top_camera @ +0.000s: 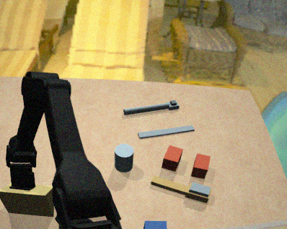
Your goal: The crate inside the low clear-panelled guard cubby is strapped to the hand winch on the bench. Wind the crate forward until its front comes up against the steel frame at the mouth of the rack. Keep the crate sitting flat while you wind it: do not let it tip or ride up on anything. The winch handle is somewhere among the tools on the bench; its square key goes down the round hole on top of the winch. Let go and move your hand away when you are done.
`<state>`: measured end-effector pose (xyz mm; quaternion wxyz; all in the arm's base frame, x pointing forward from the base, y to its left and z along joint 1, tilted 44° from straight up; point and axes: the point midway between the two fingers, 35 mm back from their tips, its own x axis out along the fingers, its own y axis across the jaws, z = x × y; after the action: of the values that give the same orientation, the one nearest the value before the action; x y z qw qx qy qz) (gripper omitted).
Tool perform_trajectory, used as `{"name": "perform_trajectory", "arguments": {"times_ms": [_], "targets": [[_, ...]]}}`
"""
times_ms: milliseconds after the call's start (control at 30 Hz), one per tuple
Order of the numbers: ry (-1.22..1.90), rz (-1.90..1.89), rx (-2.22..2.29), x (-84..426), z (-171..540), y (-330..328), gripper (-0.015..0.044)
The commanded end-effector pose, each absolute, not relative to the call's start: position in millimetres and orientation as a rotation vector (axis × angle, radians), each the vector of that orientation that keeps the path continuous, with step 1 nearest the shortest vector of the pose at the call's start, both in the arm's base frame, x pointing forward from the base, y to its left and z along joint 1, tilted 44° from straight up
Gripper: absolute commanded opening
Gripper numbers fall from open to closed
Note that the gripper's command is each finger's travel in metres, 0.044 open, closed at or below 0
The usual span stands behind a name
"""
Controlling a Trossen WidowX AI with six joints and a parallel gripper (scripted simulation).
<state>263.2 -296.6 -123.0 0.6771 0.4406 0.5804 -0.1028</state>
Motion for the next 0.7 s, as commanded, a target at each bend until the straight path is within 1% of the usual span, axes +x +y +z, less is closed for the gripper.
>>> {"name": "perform_trajectory", "arguments": {"times_ms": [0, 667], "targets": [[1.313, -0.211, 1.018, 265.8, -116.8, -282.1, 0.0], [1.313, -0.209, 1.021, 267.7, -96.0, -257.6, 0.0]]}}
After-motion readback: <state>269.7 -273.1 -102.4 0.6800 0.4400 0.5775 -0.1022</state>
